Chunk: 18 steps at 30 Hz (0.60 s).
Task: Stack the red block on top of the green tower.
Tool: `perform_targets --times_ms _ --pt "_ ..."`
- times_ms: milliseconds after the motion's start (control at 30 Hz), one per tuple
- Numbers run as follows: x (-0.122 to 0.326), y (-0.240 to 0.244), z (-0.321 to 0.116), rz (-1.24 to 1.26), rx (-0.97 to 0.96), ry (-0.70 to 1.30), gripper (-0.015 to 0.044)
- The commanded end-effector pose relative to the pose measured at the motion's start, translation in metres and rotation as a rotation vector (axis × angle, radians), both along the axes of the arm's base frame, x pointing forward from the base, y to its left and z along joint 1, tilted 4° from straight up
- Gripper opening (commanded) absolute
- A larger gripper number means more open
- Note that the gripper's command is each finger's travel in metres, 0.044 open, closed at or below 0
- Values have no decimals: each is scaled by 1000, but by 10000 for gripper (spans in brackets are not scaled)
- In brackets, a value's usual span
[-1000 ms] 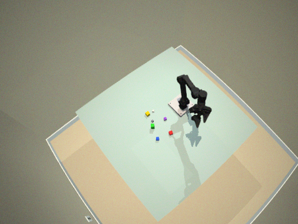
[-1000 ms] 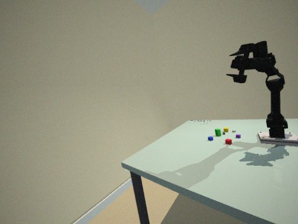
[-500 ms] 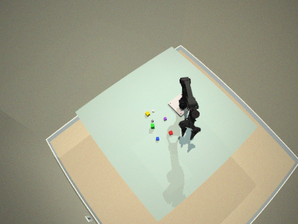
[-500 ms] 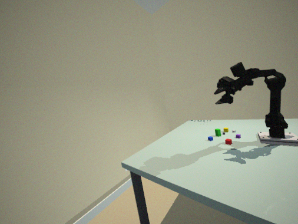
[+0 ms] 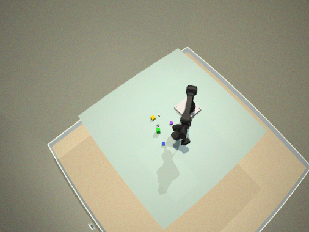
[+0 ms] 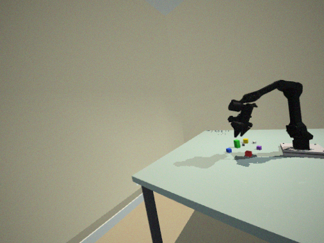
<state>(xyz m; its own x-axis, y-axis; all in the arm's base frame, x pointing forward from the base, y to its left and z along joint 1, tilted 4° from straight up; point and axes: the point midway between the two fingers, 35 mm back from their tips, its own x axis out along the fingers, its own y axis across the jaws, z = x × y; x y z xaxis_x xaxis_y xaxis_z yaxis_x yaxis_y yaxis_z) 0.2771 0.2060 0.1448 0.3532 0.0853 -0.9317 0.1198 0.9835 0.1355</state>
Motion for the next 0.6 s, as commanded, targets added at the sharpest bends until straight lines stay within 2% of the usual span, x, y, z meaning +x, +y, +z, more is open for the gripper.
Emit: perform_targets --times_ms 0,133,400,567 --pt "-10 -37 -35 -42 -92 199 440" --pt "-19 -60 -51 -76 -133 325 440" --pt "-23 -56 -48 -76 -132 325 440" --pt "-21 -56 -66 -76 -132 325 440"
